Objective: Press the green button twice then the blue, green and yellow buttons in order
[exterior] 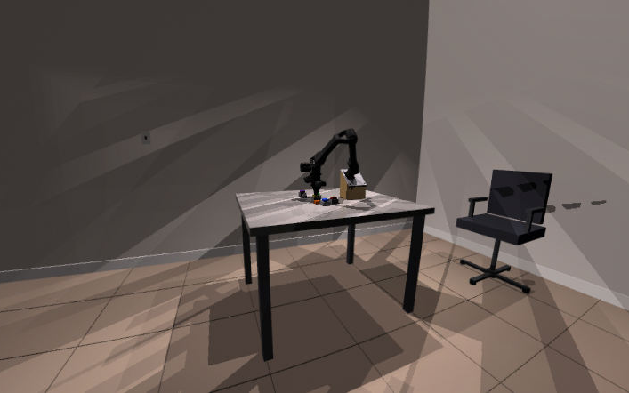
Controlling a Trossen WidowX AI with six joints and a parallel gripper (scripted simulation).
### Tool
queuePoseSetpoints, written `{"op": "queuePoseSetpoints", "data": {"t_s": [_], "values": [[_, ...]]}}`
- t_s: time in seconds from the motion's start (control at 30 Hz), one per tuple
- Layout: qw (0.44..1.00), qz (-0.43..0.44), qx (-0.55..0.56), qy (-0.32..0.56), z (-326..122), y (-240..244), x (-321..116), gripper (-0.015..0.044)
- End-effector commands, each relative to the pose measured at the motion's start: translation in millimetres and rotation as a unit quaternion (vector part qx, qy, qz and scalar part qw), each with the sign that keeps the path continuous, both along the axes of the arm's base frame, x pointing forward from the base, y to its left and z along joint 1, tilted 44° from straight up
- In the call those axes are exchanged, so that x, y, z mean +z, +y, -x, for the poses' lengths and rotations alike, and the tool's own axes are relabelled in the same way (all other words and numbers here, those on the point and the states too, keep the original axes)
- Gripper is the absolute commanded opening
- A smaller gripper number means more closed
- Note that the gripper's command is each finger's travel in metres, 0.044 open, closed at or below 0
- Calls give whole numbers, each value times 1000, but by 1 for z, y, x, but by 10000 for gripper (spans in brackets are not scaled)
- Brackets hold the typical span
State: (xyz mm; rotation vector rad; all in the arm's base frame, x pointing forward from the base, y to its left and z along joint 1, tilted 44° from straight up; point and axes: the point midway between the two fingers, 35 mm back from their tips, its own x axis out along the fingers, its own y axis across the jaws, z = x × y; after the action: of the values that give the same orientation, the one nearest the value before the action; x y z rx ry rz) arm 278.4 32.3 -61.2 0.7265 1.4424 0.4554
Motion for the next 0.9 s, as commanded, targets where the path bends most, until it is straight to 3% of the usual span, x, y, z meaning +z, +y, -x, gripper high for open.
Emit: {"op": "queuePoseSetpoints", "data": {"t_s": [0.0,0.7,0.87], "values": [[1000,-4,0,4,2,6,-5,20],[1000,-4,0,4,2,6,-5,20],[1000,-3,0,4,5,-17,19,20]]}}
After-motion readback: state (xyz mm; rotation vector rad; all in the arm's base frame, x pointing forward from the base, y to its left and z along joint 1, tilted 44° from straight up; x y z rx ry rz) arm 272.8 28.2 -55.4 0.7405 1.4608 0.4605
